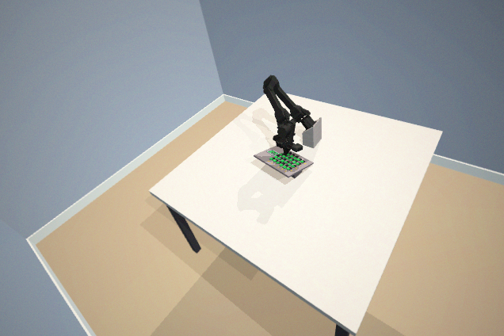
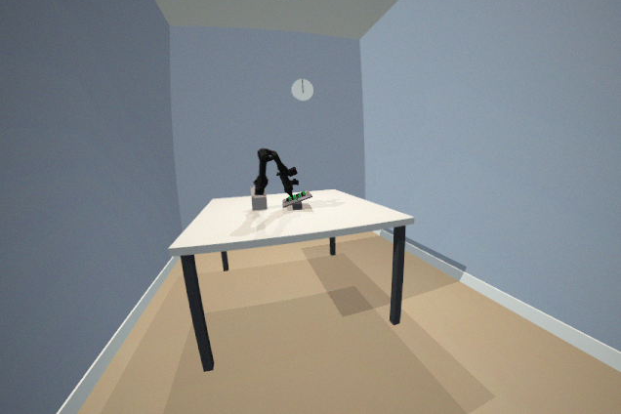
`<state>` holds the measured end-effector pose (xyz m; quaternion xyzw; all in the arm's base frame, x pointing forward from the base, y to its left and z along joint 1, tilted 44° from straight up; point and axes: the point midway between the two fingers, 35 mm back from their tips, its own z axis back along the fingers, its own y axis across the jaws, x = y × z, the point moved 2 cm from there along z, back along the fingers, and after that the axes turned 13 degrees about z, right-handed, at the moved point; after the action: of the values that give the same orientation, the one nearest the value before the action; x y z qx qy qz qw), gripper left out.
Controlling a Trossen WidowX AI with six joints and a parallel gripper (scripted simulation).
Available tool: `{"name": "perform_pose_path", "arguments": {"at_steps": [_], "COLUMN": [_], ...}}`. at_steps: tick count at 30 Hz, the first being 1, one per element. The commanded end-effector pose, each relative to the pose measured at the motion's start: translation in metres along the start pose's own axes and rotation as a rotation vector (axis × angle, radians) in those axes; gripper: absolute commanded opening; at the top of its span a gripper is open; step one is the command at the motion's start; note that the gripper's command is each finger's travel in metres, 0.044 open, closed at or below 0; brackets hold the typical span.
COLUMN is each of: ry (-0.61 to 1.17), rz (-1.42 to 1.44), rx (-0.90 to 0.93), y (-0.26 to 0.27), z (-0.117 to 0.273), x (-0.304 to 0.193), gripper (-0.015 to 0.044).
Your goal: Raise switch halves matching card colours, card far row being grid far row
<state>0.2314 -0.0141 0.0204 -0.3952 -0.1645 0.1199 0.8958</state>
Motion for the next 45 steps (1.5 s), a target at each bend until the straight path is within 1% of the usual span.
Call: {"name": "perform_pose_path", "arguments": {"at_steps": [1, 4, 8, 10, 18, 23, 30, 32, 36, 45], "ry": [0.005, 0.008, 0.029, 0.032, 0.032, 0.032, 0.032, 0.028, 0.007, 0.006], "rz": [0.009, 0.002, 0.008, 0.009, 0.01, 0.01, 0.01, 0.01, 0.01, 0.01], "rx": [0.003, 0.012, 0.015, 0.012, 0.013, 0.014, 0.014, 0.015, 0.008, 0.007], "y": [0.001, 0.003, 0.002, 0.001, 0.003, 0.034, 0.035, 0.036, 0.036, 0.036], "z": [-0.002, 0.014, 0.057, 0.064, 0.064, 0.066, 0.066, 0.06, 0.032, 0.031], "x": [-0.002, 0.002, 0.002, 0.002, 0.001, -0.03, -0.032, -0.032, -0.034, -0.034], "gripper": [0.0, 0.0, 0.0, 0.0, 0.0, 0.0, 0.0, 0.0, 0.0, 0.0]}}
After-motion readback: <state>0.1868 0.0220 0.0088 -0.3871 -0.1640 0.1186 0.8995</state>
